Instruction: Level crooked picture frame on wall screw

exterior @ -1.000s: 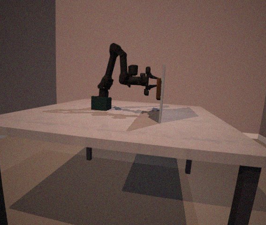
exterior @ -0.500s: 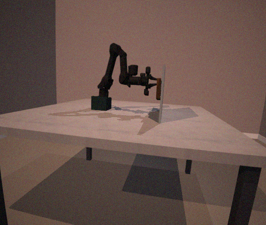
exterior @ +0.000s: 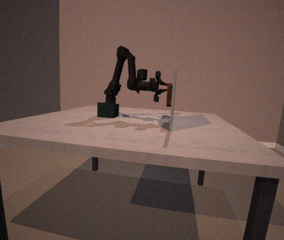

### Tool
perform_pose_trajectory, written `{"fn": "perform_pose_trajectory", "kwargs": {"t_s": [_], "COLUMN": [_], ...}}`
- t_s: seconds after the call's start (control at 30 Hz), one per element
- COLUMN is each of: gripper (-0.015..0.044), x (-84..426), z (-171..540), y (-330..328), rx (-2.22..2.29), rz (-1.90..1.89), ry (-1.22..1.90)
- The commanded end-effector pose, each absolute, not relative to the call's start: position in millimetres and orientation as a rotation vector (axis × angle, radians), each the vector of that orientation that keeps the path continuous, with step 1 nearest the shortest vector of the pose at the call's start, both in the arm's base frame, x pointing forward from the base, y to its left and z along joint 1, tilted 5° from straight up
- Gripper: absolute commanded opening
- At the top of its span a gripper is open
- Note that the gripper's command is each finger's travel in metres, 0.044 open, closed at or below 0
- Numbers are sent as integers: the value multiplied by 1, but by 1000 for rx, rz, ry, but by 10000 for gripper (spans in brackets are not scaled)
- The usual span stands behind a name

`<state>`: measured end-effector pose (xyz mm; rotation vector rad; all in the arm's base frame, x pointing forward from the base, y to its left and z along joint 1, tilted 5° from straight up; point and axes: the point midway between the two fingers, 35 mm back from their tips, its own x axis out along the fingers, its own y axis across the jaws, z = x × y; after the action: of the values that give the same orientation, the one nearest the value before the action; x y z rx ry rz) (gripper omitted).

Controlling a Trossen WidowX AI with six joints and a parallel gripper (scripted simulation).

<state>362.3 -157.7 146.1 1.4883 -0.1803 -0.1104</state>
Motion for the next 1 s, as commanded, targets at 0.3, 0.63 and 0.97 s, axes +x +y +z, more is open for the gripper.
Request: {"fn": "perform_pose_trajectory", "kwargs": {"t_s": [0.3,0.63,0.97], "gripper": [0,0,0], "x": [362,362,362], "z": [150,154,156], "y": [-157,-157,-157], "rx": [1482,1482,1482], "rz": [-113,-113,-113], "ry": [-183,-183,-183]}}
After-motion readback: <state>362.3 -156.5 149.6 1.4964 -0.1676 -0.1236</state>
